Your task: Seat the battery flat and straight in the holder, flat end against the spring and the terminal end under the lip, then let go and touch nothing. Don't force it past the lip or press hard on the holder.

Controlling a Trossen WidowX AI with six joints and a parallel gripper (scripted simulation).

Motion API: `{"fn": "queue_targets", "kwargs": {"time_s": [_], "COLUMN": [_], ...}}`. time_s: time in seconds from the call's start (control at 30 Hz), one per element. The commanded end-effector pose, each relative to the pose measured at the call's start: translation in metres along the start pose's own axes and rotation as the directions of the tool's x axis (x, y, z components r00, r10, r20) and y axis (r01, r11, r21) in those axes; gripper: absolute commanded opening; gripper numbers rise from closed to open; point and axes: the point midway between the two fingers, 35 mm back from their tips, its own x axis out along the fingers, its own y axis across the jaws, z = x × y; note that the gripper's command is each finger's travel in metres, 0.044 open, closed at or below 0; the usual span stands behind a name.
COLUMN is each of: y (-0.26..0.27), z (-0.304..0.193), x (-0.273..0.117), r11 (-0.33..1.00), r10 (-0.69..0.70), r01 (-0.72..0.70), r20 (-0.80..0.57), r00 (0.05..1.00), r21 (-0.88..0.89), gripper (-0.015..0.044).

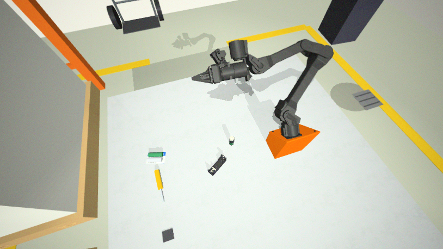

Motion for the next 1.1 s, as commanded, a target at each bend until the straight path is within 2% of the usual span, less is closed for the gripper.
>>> {"fn": "queue_targets", "kwargs": {"time_s": [0.0, 0.07, 0.13, 0.2, 0.33, 0.47, 0.57, 0.63, 1.07], "y": [0.000, -0.001, -0.002, -0.002, -0.006, -0.017, -0.030, -0.034, -0.035], "z": [-0.005, -0.041, -0.097, -0.130, -0.210, -0.260, -0.273, -0.273, -0.274], "x": [0.002, 0.011, 0.016, 0.013, -0.017, -0.065, -0.100, -0.108, -0.109], "r11": [1.000, 0.999, 0.994, 0.987, 0.941, 0.818, 0.656, 0.595, 0.592], "r10": [-0.005, -0.042, -0.102, -0.144, -0.291, -0.493, -0.663, -0.712, -0.714], "r01": [0.005, 0.040, 0.079, 0.089, 0.031, -0.178, -0.412, -0.488, -0.492], "r20": [-0.019, -0.167, -0.383, -0.507, -0.757, -0.826, -0.744, -0.701, -0.698], "r00": [1.000, 0.985, 0.918, 0.850, 0.585, 0.274, 0.087, 0.048, 0.046], "r21": [-0.001, -0.016, -0.075, -0.132, -0.338, -0.547, -0.633, -0.638, -0.638], "gripper": [0.0374, 0.0321, 0.0269, 0.0216, 0.0111, 0.0006, 0.0000, 0.0000, 0.0000]}}
